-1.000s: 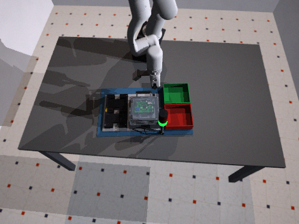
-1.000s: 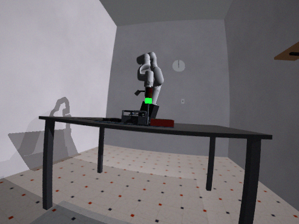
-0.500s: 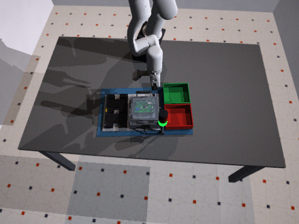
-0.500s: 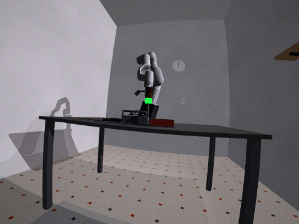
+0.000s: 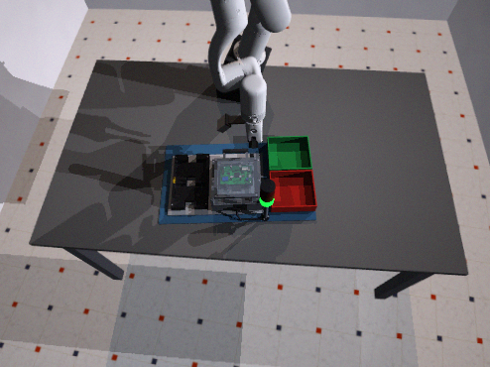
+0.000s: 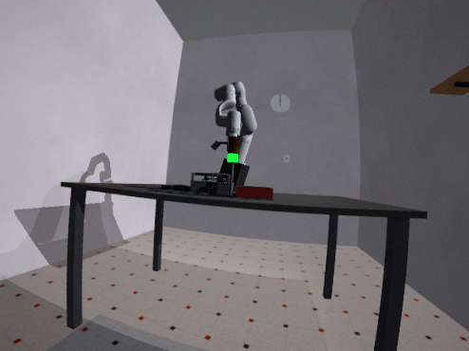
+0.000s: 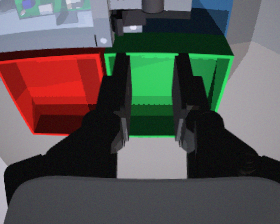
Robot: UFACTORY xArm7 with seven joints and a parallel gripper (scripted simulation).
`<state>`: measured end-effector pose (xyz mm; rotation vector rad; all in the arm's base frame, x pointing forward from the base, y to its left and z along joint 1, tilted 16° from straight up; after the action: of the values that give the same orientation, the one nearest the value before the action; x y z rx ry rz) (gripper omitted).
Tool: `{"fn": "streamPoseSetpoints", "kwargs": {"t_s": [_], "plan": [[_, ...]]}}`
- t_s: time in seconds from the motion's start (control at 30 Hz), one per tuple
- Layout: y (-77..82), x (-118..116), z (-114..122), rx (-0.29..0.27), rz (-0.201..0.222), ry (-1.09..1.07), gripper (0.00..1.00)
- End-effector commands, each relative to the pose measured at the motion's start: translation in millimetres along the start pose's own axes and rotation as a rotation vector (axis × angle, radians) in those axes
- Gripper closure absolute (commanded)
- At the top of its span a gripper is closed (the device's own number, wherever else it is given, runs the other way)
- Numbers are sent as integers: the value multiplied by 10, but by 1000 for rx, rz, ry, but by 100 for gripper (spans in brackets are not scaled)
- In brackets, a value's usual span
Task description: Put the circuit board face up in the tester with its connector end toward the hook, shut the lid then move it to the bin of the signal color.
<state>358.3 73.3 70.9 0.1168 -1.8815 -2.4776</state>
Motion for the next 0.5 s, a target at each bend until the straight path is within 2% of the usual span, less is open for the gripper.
{"fn": "streamPoseSetpoints", "kwargs": {"t_s": [0.0,0.23,0.47], "plan": [[6,-9,-1,1,-3,0,73],[6,-11,-17,1,-3,0,73],[6,-26,-129,1,-3,0,73]]}}
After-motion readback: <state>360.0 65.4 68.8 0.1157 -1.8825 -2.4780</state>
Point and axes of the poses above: the point where the finger pads meet when closed, its own y axis back along the fingers, its own x axis across the jaws, z = x × y, the point moved 8 cm from there along y, back along the fingers, and after that the axes turned 9 degrees about -y, right-handed, at the moved point
